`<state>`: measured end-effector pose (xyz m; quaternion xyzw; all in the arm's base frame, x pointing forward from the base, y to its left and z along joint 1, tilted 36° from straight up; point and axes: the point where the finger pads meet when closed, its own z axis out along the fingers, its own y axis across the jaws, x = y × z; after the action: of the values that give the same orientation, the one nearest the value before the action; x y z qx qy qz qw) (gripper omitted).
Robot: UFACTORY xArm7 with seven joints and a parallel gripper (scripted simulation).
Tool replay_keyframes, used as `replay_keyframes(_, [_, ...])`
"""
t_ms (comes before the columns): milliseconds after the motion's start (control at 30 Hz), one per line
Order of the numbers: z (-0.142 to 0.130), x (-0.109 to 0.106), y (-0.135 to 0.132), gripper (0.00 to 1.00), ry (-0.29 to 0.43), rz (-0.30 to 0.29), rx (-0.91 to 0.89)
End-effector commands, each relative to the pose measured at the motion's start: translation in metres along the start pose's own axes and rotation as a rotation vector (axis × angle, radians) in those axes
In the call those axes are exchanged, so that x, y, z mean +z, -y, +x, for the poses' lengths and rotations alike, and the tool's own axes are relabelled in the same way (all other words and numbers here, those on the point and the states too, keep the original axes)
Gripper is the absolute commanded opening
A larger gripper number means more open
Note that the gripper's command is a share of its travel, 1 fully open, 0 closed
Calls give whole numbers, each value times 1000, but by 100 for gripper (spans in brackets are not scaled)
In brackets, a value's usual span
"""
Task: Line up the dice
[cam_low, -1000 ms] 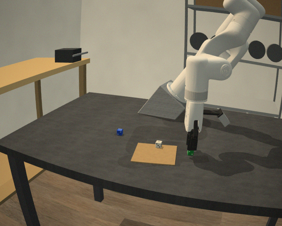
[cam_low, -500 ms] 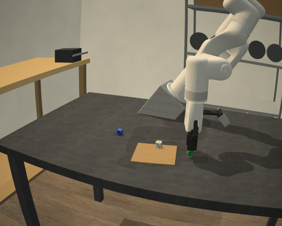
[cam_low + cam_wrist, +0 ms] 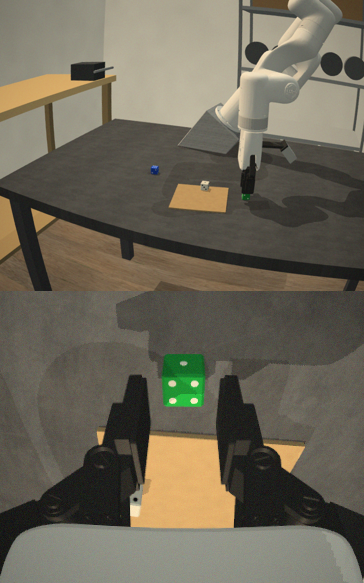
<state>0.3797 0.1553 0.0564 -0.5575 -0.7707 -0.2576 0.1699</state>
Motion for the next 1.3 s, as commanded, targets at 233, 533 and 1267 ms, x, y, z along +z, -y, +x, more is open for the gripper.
replay_keyframes(233, [-1,-1,-1,36,2,-3,0])
replay_keyframes(533, [-1,0,-1,36,2,-3,0])
replay_keyframes(1267, [-1,22,-1,36,2,-3,0])
